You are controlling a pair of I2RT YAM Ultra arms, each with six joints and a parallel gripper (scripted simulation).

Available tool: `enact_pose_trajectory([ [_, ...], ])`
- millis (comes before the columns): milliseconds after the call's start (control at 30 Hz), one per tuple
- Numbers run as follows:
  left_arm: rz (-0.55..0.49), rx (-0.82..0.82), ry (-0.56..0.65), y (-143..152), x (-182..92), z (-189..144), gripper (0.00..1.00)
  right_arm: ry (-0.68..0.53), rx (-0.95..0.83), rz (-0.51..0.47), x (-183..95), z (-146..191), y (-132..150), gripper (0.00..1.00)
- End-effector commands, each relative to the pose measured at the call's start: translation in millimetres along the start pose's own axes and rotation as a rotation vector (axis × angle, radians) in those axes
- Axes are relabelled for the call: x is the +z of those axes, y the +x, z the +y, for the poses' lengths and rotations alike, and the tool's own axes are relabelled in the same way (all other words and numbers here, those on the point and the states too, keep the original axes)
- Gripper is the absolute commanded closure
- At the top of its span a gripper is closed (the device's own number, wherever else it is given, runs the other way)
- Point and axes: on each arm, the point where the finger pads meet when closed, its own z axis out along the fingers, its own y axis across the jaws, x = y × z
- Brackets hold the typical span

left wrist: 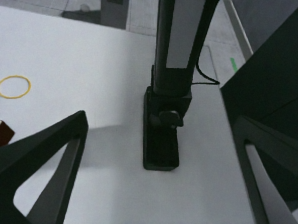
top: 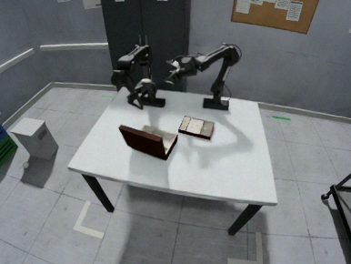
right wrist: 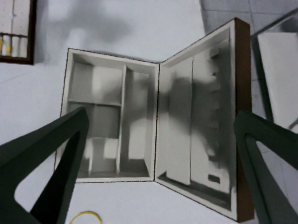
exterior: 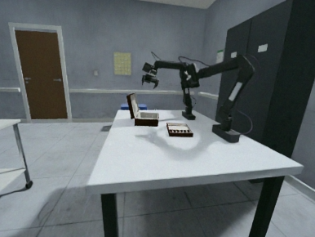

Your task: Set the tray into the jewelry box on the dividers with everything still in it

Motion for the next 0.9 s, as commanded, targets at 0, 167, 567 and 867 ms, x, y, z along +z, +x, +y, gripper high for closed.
enact_pose_trajectory([
  [0,-0.012,0.012,0.000,-5,-2,-1,0.00,0.012,-0.011,-0.004,-4,-2,-4,0.00],
  [167,-0.012,0.012,0.000,-5,-2,-1,0.00,0.012,-0.011,-0.004,-4,-2,-4,0.00],
  [567,-0.012,0.012,0.000,-5,-2,-1,0.00,0.012,-0.011,-0.004,-4,-2,-4,0.00],
  [867,-0.128,-0.006,-0.411,-39,-61,87,0.00,0.012,-0.011,-0.004,-4,-2,-4,0.00],
])
